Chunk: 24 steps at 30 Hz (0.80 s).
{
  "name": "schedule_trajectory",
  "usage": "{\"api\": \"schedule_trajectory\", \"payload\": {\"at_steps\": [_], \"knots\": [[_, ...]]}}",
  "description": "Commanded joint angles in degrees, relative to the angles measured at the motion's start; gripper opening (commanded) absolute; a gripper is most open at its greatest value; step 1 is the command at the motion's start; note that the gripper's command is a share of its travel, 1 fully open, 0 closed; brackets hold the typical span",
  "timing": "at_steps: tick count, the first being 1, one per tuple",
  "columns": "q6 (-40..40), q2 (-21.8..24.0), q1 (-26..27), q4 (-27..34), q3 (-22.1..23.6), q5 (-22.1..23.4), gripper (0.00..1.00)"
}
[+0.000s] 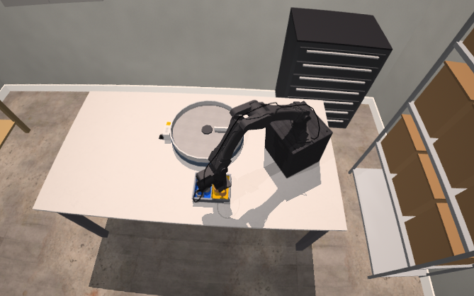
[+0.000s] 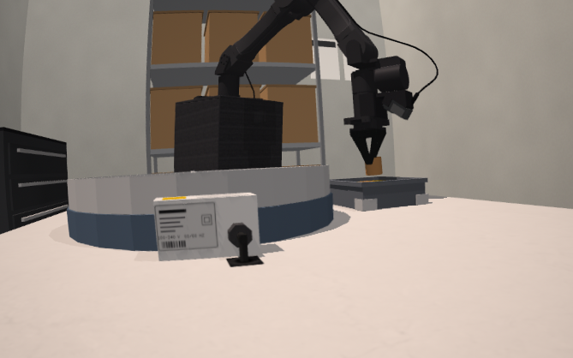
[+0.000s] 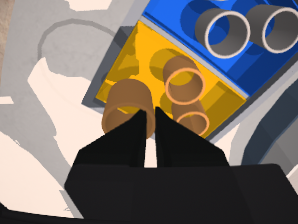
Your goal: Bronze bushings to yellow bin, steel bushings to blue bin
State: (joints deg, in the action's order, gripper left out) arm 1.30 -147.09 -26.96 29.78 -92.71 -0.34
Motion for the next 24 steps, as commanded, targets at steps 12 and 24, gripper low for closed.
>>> {"api": "schedule_trajectory", "payload": {"at_steps": [12,24], "knots": [[-0.2,0.38,0.08,-0.67,0.96,-0.16,0.0],[-0.2,0.38,0.08,-0.67,0.96,-0.16,0.0]]}}
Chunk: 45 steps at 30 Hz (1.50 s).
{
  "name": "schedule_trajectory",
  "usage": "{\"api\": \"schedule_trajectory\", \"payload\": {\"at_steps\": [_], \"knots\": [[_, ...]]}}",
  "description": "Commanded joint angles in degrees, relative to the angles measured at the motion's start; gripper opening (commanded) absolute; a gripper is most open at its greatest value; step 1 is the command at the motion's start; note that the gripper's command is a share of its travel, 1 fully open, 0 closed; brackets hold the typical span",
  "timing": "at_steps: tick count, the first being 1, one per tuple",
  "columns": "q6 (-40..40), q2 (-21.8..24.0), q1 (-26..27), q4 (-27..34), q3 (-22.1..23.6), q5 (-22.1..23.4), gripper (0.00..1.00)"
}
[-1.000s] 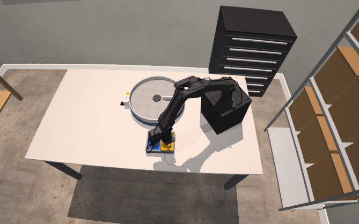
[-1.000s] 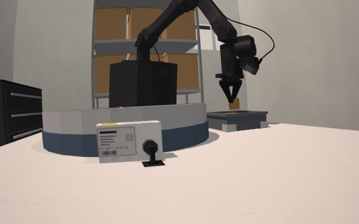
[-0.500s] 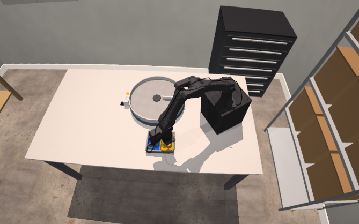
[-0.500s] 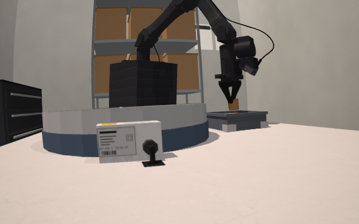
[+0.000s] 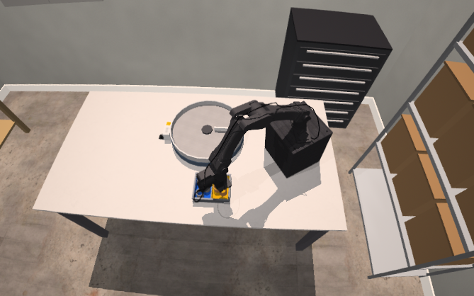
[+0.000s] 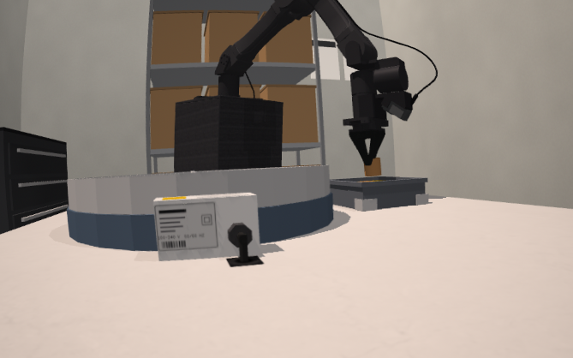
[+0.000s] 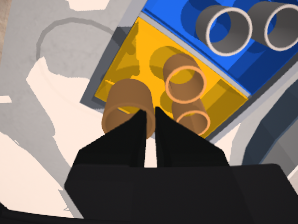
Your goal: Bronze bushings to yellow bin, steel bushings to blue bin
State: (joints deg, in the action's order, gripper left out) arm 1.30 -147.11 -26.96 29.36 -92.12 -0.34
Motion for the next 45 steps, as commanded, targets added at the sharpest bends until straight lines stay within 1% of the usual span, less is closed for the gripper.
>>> {"api": "schedule_trajectory", "payload": {"at_steps": [1,21,33,35,36,37,45], "knots": [[-0.2,0.4,0.08,-0.26,0.37,-0.16,0.0],[-0.2,0.35,0.08,-0.28,0.35,-0.16,0.0],[-0.21,-1.96,0.09,-1.81,-1.81,-0.16,0.0],[-0.21,-1.96,0.09,-1.81,-1.81,-0.16,0.0],[-0.22,-0.34,0.09,-1.83,-1.83,0.01,0.0],[-0.22,-2.3,0.1,-2.13,-2.04,0.19,0.0],[-0.24,-5.02,0.12,-3.47,-3.22,0.16,0.0]]}}
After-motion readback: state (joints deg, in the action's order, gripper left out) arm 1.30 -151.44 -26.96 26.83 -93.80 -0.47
